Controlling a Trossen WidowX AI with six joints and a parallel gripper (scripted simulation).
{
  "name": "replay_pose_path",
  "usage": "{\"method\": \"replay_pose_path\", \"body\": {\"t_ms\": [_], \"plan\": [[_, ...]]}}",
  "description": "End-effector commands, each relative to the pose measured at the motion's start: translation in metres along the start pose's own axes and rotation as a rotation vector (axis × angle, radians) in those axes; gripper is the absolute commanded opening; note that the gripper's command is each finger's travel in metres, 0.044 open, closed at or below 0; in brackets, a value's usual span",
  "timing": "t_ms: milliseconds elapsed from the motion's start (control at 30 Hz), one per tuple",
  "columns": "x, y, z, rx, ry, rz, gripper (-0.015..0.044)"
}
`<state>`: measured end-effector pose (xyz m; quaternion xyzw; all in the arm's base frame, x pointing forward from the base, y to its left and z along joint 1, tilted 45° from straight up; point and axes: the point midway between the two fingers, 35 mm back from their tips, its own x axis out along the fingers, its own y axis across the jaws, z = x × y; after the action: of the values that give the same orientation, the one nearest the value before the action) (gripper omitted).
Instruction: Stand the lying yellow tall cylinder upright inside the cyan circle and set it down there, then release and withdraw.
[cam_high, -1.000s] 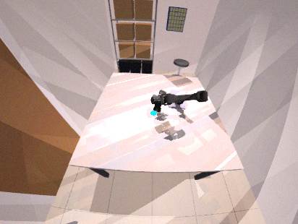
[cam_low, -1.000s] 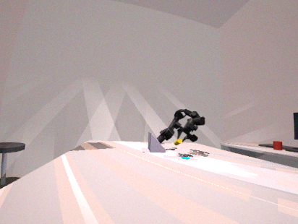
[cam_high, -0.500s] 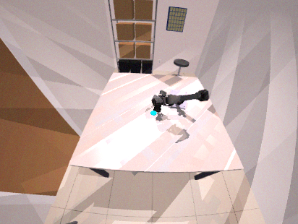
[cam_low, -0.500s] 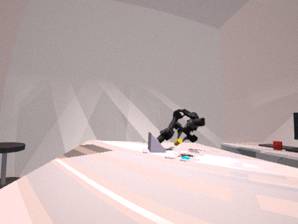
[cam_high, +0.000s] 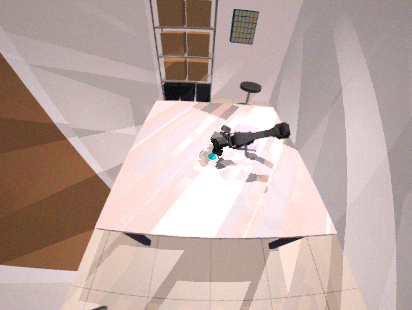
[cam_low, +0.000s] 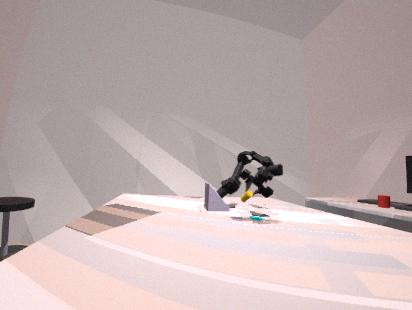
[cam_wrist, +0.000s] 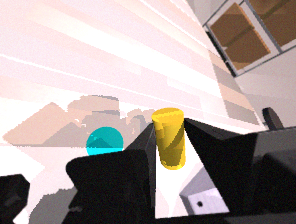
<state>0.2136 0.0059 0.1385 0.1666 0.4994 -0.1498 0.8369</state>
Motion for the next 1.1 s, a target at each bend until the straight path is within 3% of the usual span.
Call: {"method": "replay_pose_path", "body": {"t_ms": [0,1067], "plan": [[0.0,-0.0013,-0.0003,0.011,-0.03,-0.007,0.0105],[-0.0055,0.0011,0.0049,0.083,-0.224,0.0,0.0105]]}}
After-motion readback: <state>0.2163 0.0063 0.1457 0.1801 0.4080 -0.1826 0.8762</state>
